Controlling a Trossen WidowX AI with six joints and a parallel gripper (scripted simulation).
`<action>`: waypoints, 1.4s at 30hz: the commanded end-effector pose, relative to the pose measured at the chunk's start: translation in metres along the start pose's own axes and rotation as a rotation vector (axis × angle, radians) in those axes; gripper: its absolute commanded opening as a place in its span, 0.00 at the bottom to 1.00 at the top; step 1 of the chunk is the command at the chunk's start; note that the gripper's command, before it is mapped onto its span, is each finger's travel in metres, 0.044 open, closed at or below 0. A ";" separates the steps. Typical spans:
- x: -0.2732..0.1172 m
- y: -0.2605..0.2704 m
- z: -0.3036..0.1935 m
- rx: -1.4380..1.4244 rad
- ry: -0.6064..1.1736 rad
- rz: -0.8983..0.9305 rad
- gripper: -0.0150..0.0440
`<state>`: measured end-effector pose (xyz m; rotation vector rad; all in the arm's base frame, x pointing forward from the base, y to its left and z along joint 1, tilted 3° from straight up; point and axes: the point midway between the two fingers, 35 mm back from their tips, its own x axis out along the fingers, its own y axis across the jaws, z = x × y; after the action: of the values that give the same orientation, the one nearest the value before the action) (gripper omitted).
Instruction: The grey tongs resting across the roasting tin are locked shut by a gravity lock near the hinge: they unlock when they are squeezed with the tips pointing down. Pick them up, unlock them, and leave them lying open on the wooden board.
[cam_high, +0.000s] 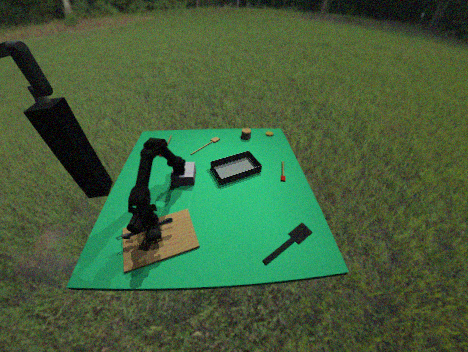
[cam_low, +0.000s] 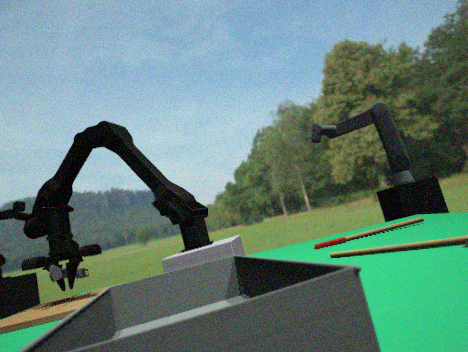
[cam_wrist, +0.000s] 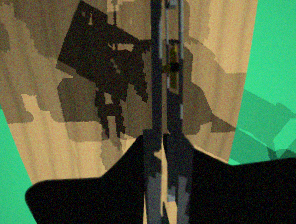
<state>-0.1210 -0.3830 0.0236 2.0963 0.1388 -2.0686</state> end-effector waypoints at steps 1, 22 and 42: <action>0.000 0.000 0.000 0.000 0.000 0.000 0.53; -0.042 -0.061 0.011 0.004 -0.001 0.002 1.00; -0.121 -0.149 0.000 0.007 -0.010 -0.004 1.00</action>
<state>-0.1523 -0.2282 0.1090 2.1204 0.1534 -2.0789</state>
